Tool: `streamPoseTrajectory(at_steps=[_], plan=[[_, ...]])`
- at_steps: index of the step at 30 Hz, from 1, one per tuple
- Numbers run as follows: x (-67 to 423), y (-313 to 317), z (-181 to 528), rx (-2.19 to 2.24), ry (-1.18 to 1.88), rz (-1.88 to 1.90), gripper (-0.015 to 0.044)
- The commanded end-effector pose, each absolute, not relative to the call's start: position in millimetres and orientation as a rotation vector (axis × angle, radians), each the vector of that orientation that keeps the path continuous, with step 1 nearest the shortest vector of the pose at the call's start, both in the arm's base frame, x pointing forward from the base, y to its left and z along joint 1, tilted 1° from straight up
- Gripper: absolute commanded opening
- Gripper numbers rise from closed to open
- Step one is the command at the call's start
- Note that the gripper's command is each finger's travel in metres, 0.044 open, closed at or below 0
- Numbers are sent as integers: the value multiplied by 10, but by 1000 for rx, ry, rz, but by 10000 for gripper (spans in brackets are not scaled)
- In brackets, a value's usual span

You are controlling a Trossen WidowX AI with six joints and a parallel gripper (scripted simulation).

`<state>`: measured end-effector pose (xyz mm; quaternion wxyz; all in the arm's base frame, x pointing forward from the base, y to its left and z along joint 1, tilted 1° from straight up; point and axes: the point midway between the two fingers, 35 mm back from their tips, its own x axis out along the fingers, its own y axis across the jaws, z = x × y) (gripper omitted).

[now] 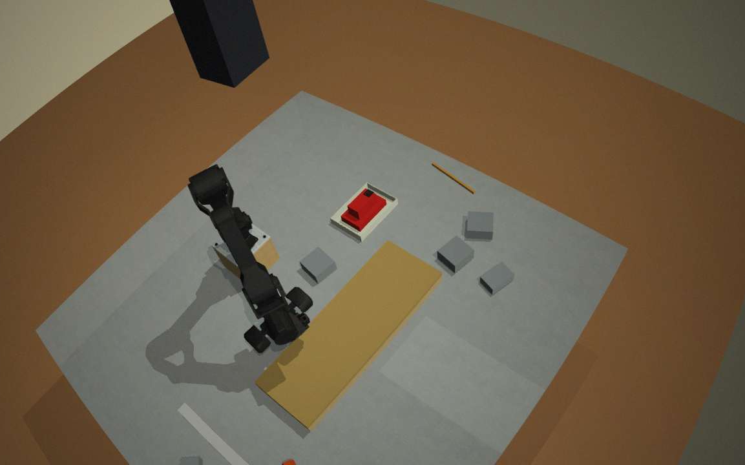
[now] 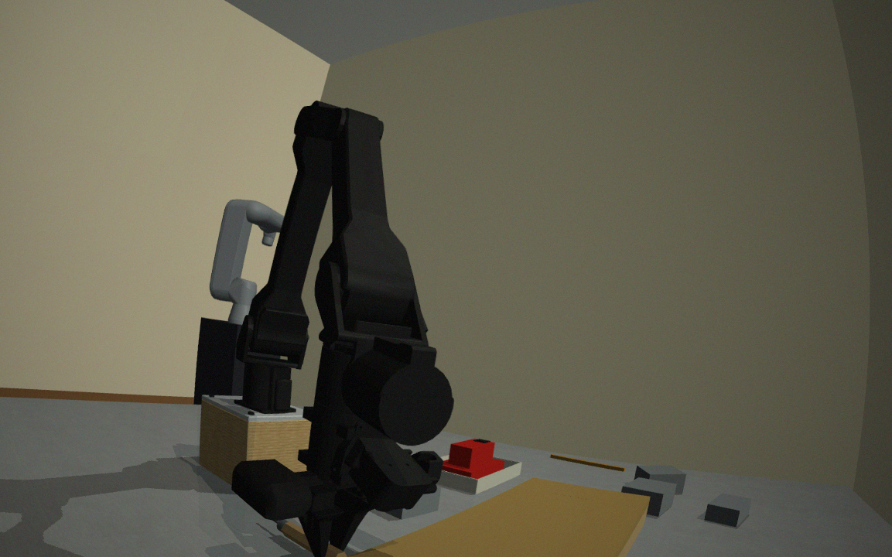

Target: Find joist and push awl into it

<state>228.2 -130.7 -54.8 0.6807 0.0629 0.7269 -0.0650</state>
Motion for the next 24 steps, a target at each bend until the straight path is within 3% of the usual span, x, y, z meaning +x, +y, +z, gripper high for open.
streamPoseTrajectory(at_steps=[1, 15, 24], plan=[[2337, -1338, -348, 138, 1620, -155, 0], [2284, -1296, 597, 138, 1620, -155, 0], [2570, -1285, 443, 190, 1458, -75, 0]])
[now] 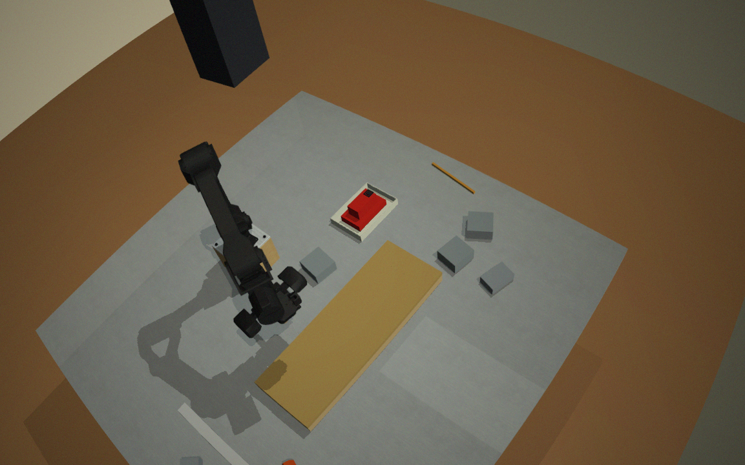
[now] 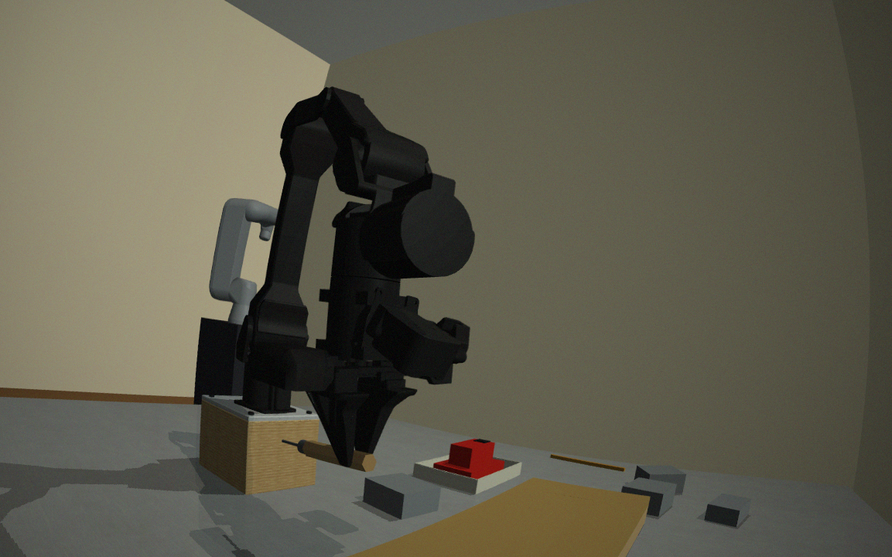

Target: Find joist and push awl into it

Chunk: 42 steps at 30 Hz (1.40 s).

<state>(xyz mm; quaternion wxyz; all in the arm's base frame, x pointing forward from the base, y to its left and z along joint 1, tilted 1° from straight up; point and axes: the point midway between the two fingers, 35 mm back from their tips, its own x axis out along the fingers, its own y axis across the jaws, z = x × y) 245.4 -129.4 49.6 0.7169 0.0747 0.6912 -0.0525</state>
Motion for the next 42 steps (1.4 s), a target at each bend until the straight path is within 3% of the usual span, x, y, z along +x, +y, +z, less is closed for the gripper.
streamPoseTrajectory(at_steps=[1, 22, 42], plan=[[2628, -1282, 427, 199, 1422, -57, 0], [3487, -1234, 619, 190, 672, 328, 0], [3387, -1063, 1115, -63, 102, 667, 0]])
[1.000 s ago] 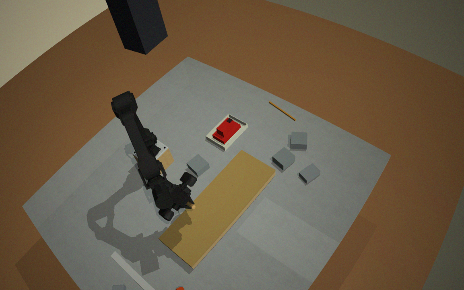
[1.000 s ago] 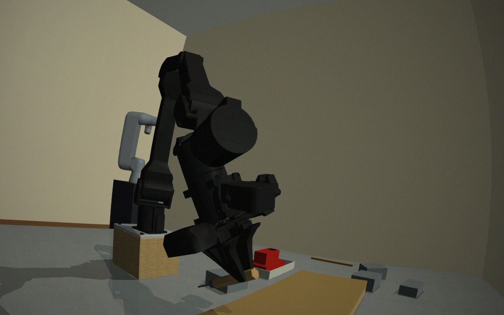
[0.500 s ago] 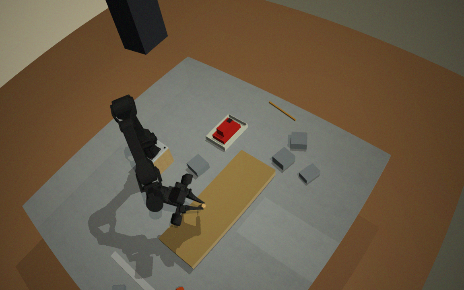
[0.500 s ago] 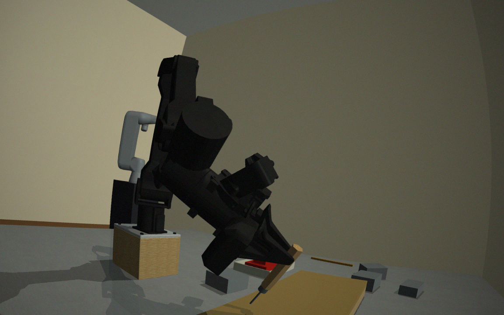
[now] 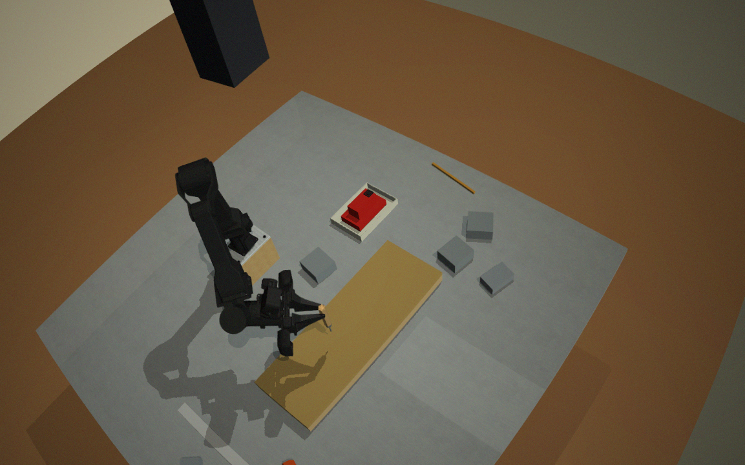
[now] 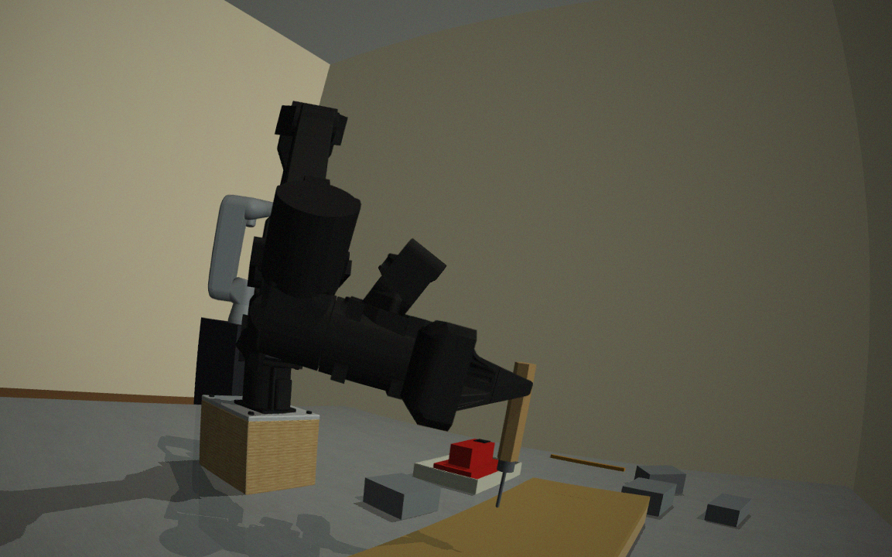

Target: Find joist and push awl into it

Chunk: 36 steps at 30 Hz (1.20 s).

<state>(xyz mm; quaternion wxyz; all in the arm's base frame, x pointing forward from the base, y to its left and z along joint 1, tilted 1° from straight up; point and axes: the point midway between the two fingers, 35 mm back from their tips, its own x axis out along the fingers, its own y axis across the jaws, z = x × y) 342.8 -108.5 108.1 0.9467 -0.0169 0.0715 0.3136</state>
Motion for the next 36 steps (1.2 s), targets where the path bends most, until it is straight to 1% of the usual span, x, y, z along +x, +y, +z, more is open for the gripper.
streamPoseTrajectory(at_steps=[1, 36], plan=[[3387, -1063, 1115, -63, 102, 667, 0], [3396, -1073, 939, -63, 102, 667, 0]])
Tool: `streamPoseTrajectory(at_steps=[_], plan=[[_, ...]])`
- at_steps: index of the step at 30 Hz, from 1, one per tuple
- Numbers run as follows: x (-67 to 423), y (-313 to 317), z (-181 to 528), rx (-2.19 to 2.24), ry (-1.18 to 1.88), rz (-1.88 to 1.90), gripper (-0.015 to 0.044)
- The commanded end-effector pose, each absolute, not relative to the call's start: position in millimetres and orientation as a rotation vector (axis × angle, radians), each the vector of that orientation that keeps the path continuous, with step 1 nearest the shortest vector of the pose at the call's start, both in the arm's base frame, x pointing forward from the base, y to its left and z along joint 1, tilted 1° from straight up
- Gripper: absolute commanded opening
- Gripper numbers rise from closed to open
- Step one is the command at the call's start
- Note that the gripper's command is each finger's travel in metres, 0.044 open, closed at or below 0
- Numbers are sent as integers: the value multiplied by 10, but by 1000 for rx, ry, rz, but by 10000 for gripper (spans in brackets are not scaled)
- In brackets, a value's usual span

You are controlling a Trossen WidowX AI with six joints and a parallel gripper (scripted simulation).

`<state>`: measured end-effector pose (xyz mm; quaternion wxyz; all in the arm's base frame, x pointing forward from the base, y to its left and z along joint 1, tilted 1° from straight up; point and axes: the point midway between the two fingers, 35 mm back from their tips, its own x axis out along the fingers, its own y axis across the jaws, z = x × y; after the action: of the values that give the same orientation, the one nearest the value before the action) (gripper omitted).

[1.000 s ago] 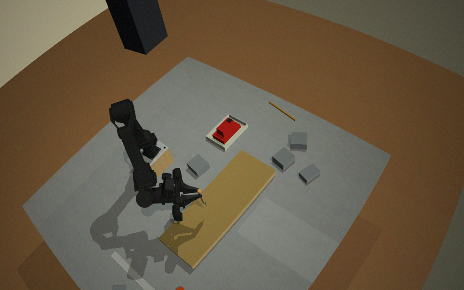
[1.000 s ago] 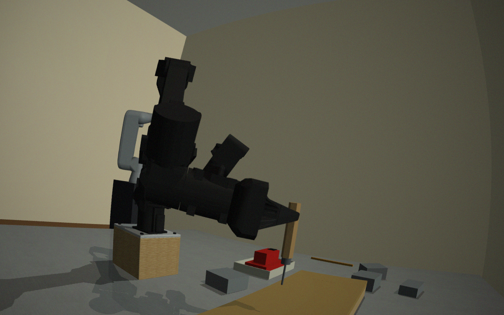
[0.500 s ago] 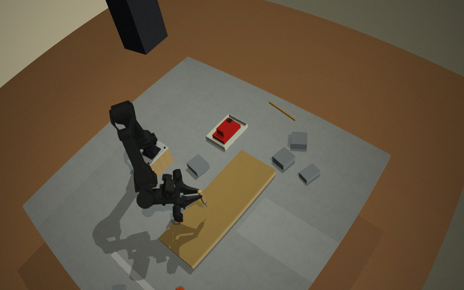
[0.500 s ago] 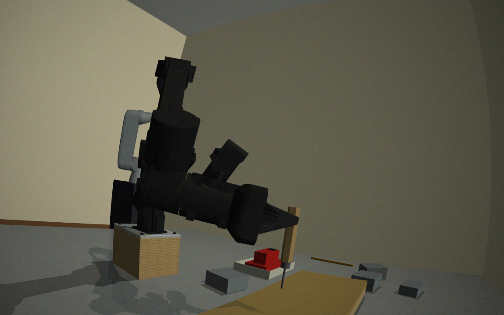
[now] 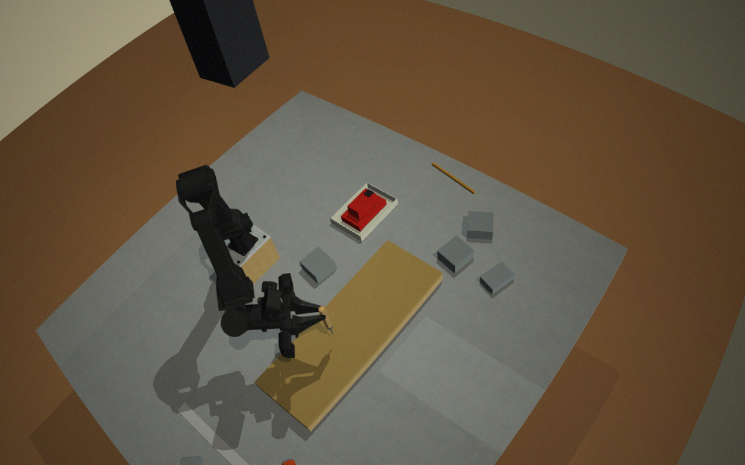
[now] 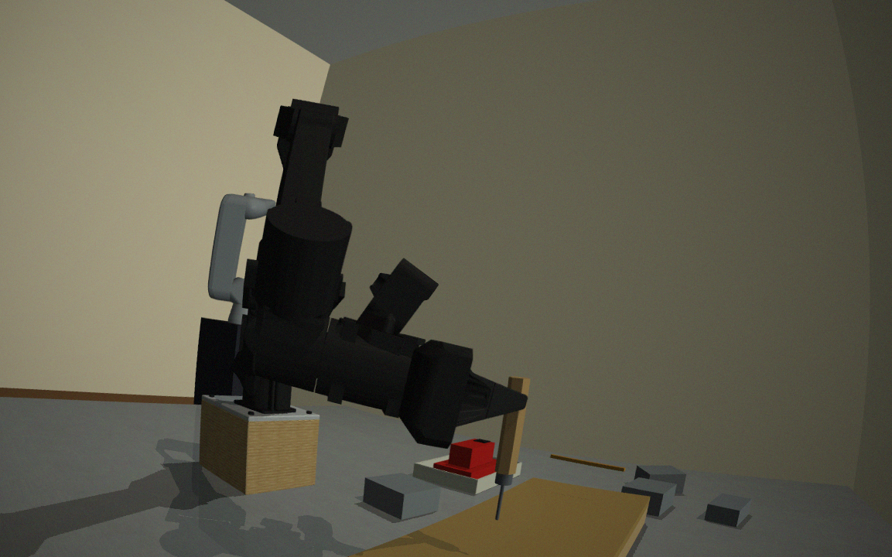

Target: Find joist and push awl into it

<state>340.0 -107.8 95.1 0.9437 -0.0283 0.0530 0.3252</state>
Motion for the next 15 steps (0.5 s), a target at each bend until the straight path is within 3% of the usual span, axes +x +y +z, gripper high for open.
streamPoseTrajectory(at_steps=[1, 15], plan=[[3396, -1073, 933, -63, 102, 667, 0], [3396, -1075, 847, -63, 102, 667, 0]])
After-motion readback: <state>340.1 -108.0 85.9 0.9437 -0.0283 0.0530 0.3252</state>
